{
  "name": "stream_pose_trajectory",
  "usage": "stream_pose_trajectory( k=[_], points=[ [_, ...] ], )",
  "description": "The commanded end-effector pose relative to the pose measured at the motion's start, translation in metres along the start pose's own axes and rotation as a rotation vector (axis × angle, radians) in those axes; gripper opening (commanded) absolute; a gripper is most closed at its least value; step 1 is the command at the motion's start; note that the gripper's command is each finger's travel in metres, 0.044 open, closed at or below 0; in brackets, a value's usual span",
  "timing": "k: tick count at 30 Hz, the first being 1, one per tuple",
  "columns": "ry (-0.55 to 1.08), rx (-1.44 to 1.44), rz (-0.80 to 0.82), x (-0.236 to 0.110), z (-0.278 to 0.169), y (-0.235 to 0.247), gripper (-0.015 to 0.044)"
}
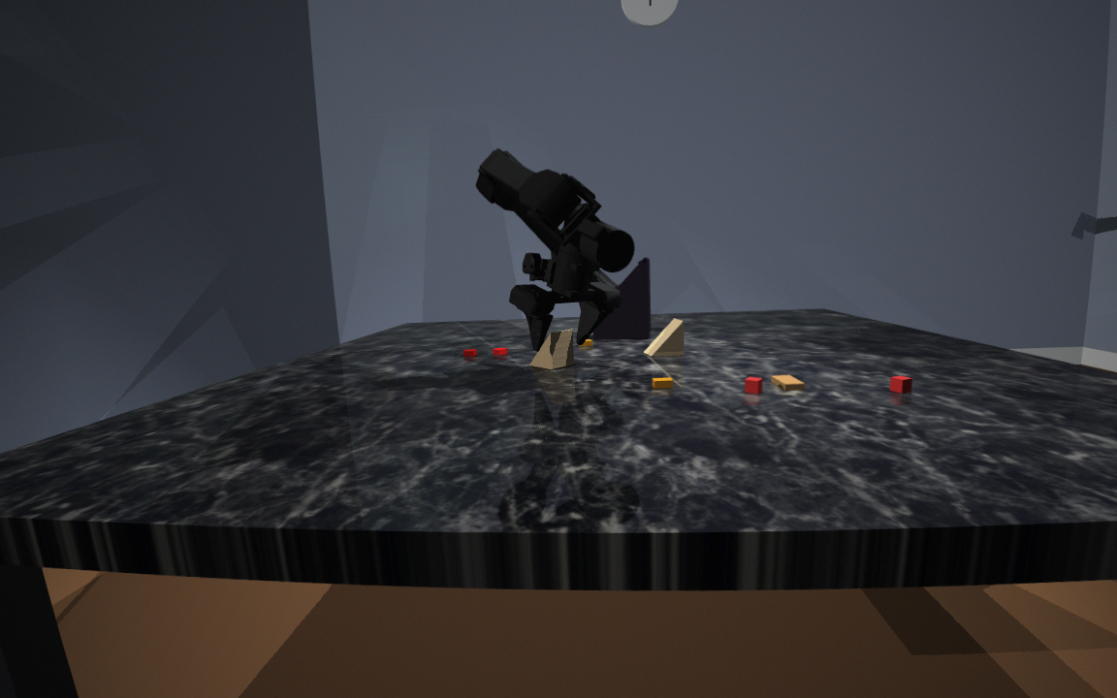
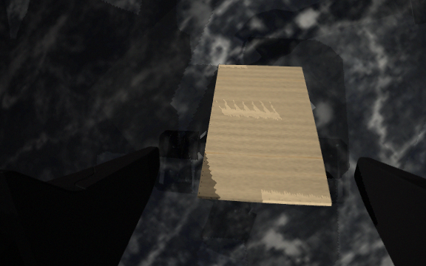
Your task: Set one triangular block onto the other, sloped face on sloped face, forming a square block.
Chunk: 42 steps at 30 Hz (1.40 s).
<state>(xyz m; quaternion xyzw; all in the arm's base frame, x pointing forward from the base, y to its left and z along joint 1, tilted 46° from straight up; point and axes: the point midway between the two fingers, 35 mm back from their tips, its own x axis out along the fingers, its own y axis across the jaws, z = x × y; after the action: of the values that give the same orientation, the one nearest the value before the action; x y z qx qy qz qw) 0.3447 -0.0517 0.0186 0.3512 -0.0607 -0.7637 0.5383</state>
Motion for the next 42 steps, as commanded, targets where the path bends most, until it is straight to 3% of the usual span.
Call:
stream_pose_trajectory(
  k=[1,13,22,29,35,42],
  points=[
    [-0.013,-0.008,-0.008,0.01,0.002,0.0,0.044],
    [-0.027,-0.013,-0.025,0.026,0.004,0.0,0.044],
    [-0.027,-0.013,-0.025,0.026,0.004,0.0,0.0204],
    [-0.027,-0.013,-0.025,0.026,0.004,0.0,0.0157],
    [-0.025,-0.011,-0.024,0.023,0.005,0.0,0.0],
    [0.024,-0.013,-0.026,0.022,0.008,0.0,0.0]
  ],
)
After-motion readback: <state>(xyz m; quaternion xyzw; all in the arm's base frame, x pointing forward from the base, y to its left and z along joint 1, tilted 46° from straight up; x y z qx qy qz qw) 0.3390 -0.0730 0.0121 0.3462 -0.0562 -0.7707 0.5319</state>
